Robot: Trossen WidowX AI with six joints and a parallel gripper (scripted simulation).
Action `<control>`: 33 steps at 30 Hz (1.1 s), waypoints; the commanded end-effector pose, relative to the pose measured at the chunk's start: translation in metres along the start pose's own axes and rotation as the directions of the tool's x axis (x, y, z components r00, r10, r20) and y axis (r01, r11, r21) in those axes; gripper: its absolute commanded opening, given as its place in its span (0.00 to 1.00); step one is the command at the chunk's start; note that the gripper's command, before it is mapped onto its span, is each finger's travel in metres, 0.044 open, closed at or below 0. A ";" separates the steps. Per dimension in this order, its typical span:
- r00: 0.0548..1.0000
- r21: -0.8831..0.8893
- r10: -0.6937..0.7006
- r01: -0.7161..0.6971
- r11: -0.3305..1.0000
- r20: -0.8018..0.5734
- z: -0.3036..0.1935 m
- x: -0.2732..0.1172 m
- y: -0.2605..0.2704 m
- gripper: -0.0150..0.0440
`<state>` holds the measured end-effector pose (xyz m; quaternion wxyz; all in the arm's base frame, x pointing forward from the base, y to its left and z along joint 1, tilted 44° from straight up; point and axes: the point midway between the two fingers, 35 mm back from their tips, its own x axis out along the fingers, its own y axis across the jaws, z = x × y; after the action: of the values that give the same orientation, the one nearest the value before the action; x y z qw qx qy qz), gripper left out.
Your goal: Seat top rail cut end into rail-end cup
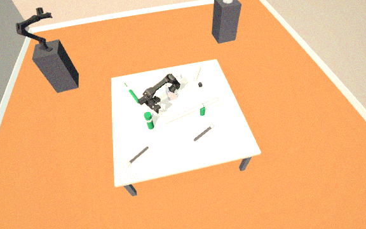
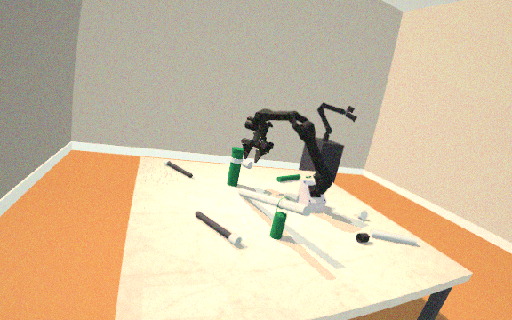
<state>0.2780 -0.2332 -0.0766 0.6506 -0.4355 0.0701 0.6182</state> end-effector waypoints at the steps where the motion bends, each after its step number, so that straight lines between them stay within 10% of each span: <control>1: 1.000 0.003 -0.002 0.002 1.000 0.005 0.001 0.009 0.000 1.00; 33: 1.000 -0.026 0.018 -0.018 1.000 0.004 0.004 0.055 0.000 0.91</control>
<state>0.2892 -0.1933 -0.1083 0.6367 -0.4448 0.0655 0.6265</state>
